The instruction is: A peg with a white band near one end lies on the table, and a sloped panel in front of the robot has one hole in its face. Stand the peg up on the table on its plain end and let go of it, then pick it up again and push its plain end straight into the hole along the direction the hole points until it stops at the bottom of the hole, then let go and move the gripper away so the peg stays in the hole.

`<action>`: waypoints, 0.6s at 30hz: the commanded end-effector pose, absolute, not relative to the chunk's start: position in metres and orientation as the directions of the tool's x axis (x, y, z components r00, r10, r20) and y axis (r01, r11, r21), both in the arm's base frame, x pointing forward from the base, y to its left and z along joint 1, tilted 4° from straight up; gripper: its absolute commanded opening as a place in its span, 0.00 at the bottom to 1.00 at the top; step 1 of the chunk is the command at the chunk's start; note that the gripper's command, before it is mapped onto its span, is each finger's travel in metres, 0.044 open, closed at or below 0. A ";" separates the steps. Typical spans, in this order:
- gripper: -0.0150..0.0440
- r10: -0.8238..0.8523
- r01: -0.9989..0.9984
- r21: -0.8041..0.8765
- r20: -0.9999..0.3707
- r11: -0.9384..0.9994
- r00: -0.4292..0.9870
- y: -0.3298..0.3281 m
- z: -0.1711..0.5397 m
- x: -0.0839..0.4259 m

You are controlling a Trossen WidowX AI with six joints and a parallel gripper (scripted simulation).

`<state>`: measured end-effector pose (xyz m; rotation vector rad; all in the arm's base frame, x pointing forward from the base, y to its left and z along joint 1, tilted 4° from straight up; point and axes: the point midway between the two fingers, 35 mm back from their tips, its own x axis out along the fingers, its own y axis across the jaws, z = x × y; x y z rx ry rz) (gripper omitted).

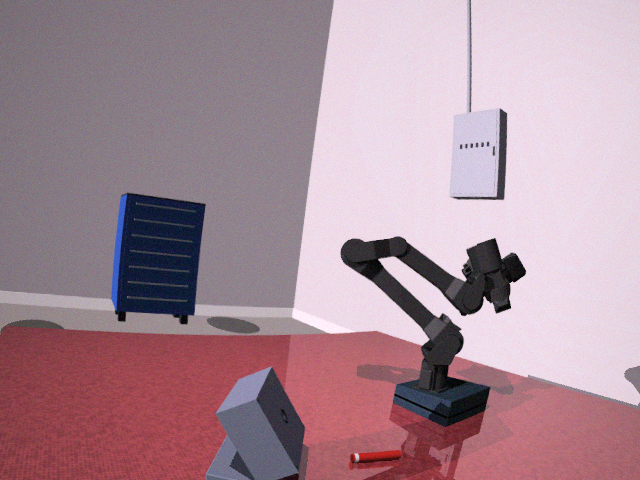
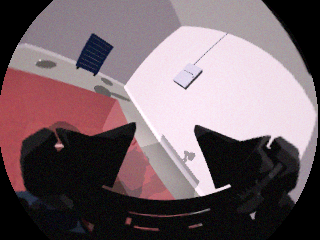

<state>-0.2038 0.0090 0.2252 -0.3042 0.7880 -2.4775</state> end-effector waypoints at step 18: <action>1.00 -0.152 0.122 -0.371 0.054 -0.921 -0.987 0.102 0.234 -0.212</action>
